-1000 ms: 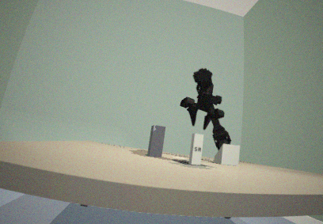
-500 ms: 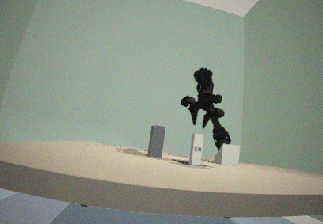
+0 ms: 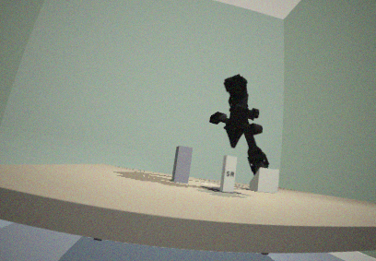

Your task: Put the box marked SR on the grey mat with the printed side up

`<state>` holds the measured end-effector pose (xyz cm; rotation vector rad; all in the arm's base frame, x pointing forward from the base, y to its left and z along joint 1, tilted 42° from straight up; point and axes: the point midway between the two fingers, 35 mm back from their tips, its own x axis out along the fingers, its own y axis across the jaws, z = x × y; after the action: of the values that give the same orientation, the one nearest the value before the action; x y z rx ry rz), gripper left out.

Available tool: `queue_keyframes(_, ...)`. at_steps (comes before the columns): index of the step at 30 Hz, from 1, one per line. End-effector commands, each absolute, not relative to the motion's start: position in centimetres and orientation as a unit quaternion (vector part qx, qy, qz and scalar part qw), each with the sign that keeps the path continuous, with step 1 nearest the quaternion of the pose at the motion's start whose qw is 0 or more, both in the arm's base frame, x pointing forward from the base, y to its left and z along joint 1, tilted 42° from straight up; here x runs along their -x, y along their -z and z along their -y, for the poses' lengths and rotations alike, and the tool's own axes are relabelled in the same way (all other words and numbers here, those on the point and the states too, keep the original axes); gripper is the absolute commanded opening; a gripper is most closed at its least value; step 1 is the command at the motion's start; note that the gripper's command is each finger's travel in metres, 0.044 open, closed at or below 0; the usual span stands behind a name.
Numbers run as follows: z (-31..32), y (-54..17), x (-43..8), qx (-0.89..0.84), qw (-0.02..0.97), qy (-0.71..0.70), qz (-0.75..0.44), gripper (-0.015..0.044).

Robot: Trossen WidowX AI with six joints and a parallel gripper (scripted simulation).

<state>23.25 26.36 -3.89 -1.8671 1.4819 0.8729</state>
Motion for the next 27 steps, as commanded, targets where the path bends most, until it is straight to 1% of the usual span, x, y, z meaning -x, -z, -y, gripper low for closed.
queue_keyframes(1,-26.7,4.5,-23.2,0.696,0.285,-0.326,-0.573,0.0)
queue_keyframes(12,-27.0,5.3,-23.2,0.687,0.266,-0.321,-0.595,0.0)
queue_keyframes(18,-23.4,9.6,-23.8,0.688,0.266,-0.32,-0.595,0.0)
queue_keyframes(27,-23.1,9.6,-23.8,0.688,0.266,-0.32,-0.595,0.0)
